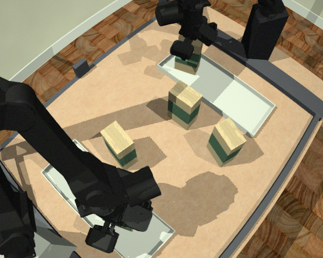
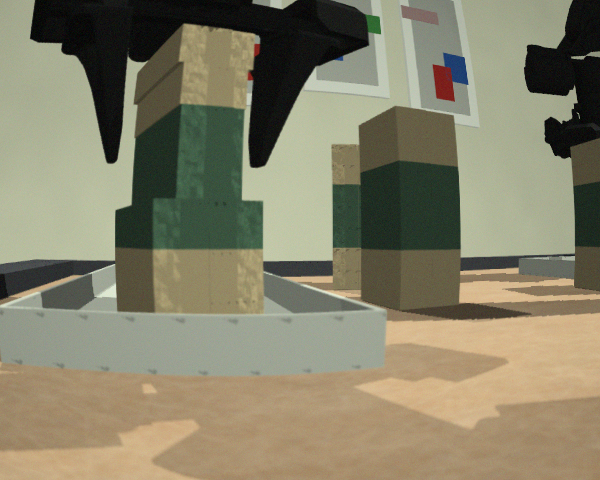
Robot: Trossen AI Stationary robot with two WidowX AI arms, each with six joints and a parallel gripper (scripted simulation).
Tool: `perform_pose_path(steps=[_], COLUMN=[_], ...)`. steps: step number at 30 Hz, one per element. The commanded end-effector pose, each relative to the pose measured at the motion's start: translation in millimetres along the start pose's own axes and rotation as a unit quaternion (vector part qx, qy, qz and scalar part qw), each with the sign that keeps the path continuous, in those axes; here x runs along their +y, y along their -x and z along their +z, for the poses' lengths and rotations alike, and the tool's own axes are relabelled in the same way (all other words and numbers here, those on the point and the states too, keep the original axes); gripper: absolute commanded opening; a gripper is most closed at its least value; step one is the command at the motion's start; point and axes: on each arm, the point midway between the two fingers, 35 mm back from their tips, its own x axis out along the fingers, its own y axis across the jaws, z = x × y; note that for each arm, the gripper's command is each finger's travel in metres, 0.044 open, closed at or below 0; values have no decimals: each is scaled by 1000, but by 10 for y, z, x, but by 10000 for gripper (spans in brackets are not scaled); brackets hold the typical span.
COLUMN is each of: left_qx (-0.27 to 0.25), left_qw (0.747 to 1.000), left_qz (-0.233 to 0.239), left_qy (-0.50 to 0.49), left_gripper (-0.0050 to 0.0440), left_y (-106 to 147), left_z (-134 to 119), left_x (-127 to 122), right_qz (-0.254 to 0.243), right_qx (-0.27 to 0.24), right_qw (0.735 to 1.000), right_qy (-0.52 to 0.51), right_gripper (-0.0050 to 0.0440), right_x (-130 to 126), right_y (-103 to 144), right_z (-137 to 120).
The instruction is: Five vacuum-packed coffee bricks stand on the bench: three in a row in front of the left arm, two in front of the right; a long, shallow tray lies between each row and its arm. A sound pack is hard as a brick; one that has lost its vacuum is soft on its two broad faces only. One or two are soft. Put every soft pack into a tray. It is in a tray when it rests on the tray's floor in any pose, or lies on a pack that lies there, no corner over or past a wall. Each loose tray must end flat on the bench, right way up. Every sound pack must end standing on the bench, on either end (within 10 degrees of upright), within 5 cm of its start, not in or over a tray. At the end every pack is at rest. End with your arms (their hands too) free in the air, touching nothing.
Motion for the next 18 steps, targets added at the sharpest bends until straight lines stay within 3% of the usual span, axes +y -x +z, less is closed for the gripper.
perform_pose_path(steps=[1, 4, 7, 13, 16, 18], left_qx=[5, 5, 5, 5, 5, 5], left_qw=[1000, 1000, 1000, 1000, 1000, 1000], left_qz=[-6, -6, -6, -7, -7, -7], left_qy=[0, 0, 0, 0, 0, 0], left_gripper=[368, 368, 368, 368, 368, 368], left_y=[30, 30, 30, 533, 785, 785], left_z=[-30, -30, -30, -29, -29, -29], left_x=[-26, -26, -26, -23, -21, -21], right_qz=[3, 3, 3, 3, 3, 3], right_qx=[-5, -5, -5, -6, -6, -6], right_qw=[1000, 1000, 1000, 1000, 1000, 1000], right_qy=[0, 0, 0, 1, 1, 1], right_gripper=[374, 374, 374, 374, 374, 374], right_x=[23, 23, 24, 23, 23, 23], right_y=[14, 14, 265, 769, 771, 771], right_z=[23, 23, 23, 22, 22, 22])
